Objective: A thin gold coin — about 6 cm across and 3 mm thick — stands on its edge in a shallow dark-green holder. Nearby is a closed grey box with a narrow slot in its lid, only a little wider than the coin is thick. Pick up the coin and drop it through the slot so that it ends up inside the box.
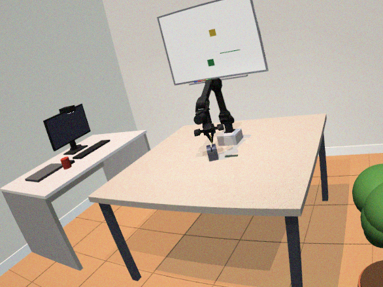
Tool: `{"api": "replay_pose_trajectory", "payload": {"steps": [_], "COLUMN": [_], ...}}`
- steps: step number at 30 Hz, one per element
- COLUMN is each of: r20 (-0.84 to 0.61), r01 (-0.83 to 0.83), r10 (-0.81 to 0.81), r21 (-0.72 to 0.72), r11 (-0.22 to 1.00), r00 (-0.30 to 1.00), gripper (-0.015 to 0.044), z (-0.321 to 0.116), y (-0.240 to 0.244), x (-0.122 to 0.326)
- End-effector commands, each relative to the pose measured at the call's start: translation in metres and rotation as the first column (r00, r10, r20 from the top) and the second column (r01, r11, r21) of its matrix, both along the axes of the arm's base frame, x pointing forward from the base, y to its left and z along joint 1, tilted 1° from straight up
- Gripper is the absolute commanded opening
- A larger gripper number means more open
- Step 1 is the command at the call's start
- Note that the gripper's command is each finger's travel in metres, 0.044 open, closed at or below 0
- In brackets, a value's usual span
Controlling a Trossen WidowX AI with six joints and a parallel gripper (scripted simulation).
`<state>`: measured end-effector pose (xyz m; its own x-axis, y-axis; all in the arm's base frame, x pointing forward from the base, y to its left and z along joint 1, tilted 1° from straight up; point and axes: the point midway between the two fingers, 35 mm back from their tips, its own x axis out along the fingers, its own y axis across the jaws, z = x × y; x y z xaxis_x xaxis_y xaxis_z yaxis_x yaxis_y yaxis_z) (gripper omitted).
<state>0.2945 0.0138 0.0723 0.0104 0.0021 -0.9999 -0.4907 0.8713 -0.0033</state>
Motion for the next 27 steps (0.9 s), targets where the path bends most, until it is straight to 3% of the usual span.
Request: {"api": "replay_pose_trajectory", "payload": {"steps": [1,27], "r20": [0.001,0.000], "r01": [-0.002,-0.005], "r10": [0.002,0.005], "r21": [-0.007,-0.002], "r11": [1.000,1.000], "r00": [1.000,1.000], "gripper": [0.0000,0.0000], "z": [0.0001,0.0002], "y": [-0.0126,-0.0151], "x": [-0.0002,-0.0008]}}
